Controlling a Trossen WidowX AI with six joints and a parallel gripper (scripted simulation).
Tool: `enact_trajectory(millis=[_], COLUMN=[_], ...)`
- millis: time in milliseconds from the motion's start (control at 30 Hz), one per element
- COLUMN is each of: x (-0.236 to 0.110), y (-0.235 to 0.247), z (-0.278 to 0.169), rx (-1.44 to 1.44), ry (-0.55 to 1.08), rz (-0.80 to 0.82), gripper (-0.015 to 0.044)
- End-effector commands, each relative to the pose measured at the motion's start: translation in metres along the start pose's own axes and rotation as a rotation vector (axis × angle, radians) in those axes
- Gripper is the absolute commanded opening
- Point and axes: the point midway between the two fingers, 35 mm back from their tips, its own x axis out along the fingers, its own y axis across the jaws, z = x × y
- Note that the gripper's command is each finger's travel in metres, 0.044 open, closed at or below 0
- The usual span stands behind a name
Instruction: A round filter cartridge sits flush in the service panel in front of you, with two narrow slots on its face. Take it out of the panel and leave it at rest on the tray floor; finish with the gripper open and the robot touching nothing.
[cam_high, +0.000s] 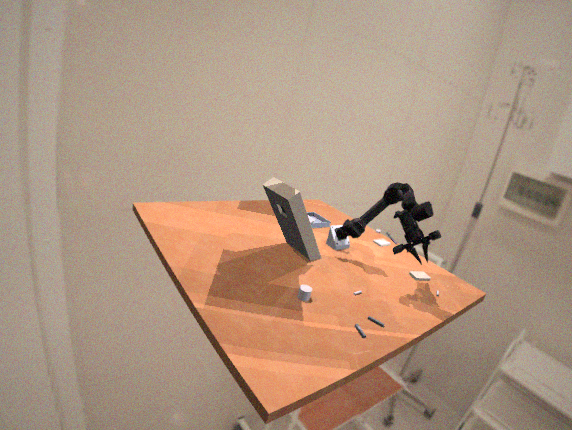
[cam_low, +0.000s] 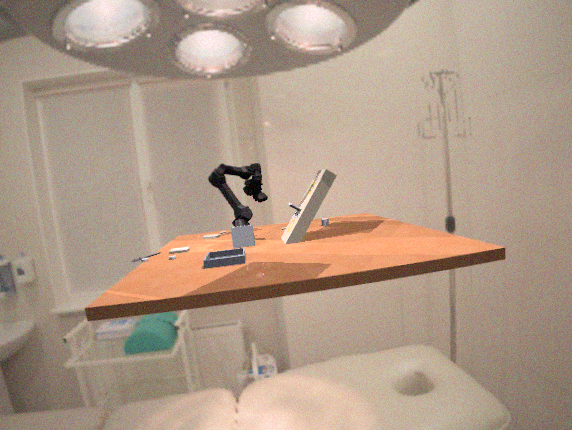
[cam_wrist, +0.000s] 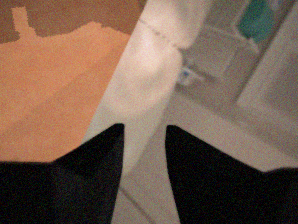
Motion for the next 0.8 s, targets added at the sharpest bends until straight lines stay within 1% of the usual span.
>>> enact_trajectory(millis=[0, 167, 300, 400, 533, 767], x=[-0.015, -0.045, -0.079, -0.116, -0.168, -0.268], y=[0.052, 0.097, 0.134, 0.168, 0.206, 0.260], z=[-0.043, -0.080, -0.104, -0.119, -0.128, -0.115], rx=[0.179, 0.336, 0.473, 0.599, 0.757, 1.034], ry=[0.145, 0.306, 0.444, 0.564, 0.719, 1.004], rz=[0.121, 0.206, 0.260, 0.296, 0.317, 0.284], gripper=[0.0093, 0.0093, 0.0093, 0.0093, 0.0093, 0.0093])
